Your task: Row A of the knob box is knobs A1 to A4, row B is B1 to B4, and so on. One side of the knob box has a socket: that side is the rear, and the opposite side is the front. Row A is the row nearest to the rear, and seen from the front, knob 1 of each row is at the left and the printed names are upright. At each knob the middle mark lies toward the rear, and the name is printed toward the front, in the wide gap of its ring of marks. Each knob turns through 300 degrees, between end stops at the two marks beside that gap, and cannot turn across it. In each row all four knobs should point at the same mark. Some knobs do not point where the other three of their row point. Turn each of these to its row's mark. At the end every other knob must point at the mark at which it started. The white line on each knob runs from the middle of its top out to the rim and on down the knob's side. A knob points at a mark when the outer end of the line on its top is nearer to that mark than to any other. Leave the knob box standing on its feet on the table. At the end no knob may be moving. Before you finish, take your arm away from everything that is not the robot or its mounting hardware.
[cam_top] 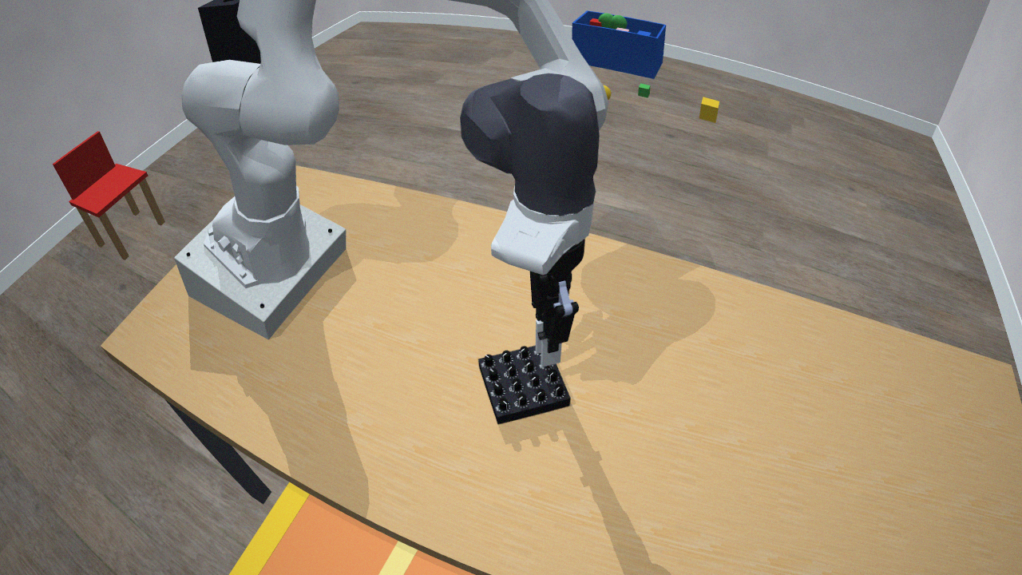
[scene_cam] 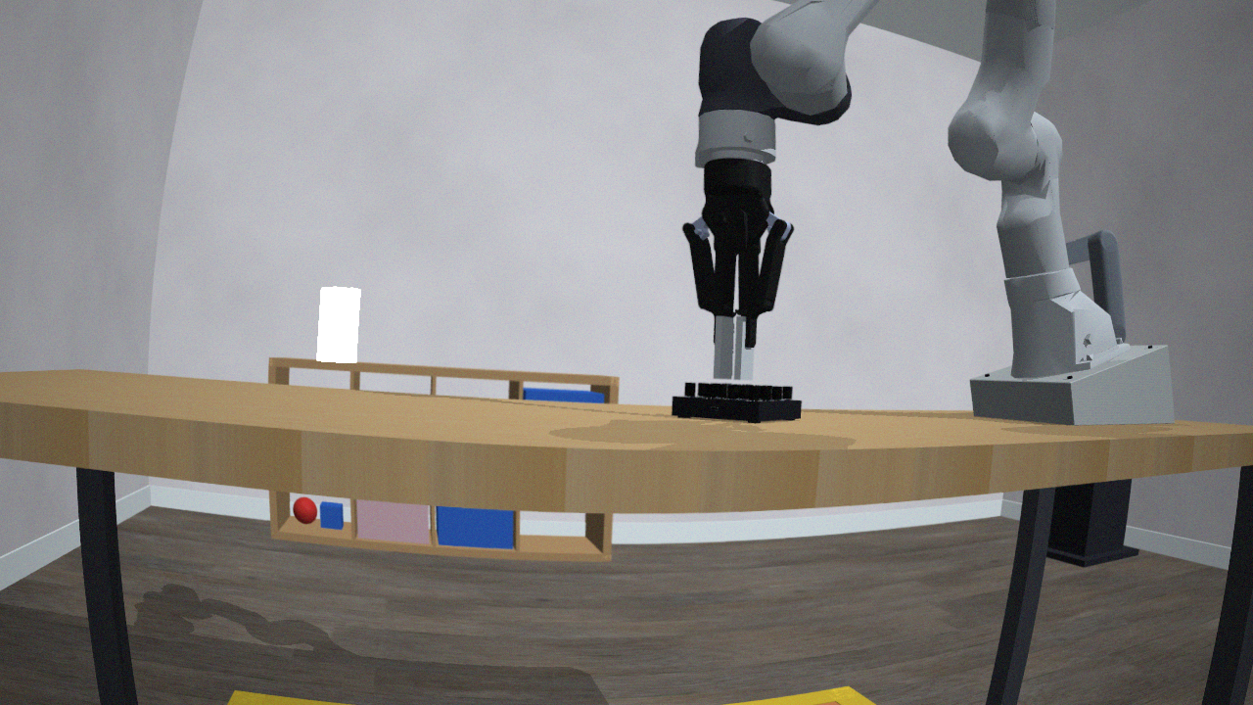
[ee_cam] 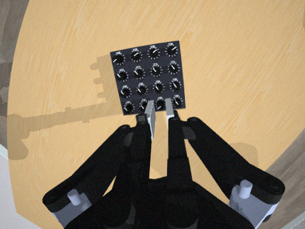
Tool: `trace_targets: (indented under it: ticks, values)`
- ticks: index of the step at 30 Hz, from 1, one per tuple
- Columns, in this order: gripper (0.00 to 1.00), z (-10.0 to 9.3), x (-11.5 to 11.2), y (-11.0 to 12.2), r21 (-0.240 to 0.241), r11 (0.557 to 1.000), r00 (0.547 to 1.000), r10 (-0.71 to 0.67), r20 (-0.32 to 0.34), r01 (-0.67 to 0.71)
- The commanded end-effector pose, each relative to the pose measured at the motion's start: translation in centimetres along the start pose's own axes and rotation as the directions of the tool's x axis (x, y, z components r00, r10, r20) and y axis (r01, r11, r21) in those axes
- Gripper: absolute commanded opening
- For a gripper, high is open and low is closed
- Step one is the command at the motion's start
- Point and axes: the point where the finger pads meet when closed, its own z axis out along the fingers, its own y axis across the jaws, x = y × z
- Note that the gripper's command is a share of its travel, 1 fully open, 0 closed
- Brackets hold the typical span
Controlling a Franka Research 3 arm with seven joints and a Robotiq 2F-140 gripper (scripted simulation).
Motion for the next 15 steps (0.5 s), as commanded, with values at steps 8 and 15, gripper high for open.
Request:
trace_targets:
  ticks: [8,15]
  values:
    - [0.12,0.0,-0.09,-0.06,0.001,1.0,1.0,-0.005,0.002,0.005]
    - [0.12,0.28,-0.09,-0.06,0.001,1.0,1.0,-0.005,0.002,0.005]
